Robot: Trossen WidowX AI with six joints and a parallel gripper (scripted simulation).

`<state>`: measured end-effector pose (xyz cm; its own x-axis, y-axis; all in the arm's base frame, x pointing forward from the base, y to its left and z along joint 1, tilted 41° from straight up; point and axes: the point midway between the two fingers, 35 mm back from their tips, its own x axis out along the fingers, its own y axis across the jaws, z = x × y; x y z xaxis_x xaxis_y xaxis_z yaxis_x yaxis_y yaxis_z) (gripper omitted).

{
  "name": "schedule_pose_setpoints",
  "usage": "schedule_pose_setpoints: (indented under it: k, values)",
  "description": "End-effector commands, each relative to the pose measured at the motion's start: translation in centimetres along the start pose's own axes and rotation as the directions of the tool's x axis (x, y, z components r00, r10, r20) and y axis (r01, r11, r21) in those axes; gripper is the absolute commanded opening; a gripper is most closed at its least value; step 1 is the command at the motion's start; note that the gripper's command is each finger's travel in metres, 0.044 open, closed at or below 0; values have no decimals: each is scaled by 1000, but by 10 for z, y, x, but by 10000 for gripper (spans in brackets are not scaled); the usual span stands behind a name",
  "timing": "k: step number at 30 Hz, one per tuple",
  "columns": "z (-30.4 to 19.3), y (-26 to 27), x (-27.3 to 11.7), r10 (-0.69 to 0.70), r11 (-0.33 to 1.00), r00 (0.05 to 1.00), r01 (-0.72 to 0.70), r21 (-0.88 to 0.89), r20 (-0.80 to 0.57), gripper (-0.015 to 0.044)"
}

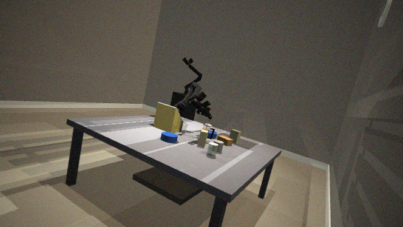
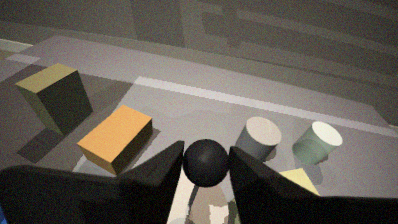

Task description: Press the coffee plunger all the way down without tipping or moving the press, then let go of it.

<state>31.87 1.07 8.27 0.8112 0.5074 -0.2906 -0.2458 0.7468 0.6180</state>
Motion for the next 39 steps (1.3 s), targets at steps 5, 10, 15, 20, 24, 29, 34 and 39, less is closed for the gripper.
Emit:
schedule_pose_setpoints:
  k: [5,10,15,20,24,29,34,39]
  values:
    - [-30,1,10,0,999,999,2,46,-44,119]
    - [-32,2,17,3,999,999,-1,48,-41,119]
    - [-31,2,21,4,999,999,-2,48,-40,119]
    - [-30,1,23,4,999,999,-3,47,-40,119]
    - [-29,0,23,5,999,999,-3,47,-40,119]
    - [-29,0,24,5,999,999,-3,47,-40,119]
    - [-28,-1,24,5,999,999,-3,47,-40,119]
    - [-28,-1,24,5,999,999,-3,47,-40,119]
